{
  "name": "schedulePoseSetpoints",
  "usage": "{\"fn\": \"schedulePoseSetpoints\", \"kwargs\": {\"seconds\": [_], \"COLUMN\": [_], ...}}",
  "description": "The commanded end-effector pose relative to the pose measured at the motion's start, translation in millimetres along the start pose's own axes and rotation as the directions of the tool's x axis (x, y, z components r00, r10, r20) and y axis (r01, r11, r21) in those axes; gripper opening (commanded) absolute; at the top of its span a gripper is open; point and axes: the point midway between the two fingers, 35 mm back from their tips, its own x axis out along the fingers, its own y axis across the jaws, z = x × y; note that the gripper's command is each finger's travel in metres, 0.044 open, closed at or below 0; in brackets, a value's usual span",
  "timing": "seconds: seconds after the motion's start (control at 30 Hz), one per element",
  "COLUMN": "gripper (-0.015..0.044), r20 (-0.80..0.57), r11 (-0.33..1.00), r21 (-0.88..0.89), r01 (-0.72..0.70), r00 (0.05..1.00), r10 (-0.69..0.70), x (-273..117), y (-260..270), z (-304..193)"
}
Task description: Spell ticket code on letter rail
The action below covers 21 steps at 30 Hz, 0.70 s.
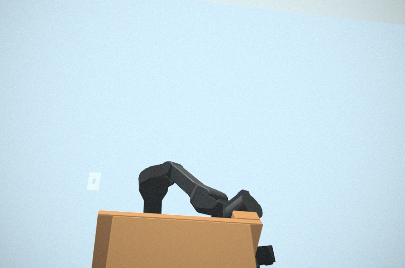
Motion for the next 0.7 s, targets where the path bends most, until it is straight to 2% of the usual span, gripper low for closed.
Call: {"fn": "schedulePoseSetpoints", "kwargs": {"seconds": [0.0, 0.67], "gripper": [0.0, 0.0], "r20": [0.032, 0.144], "r11": [0.998, 0.953], "r21": [0.048, 0.274], "r01": [0.028, 0.127], "r00": [0.999, 0.975], "r10": [-0.03, -0.171], "x": [-7, -39], "y": [-9, -49], "z": [6, 23]}}
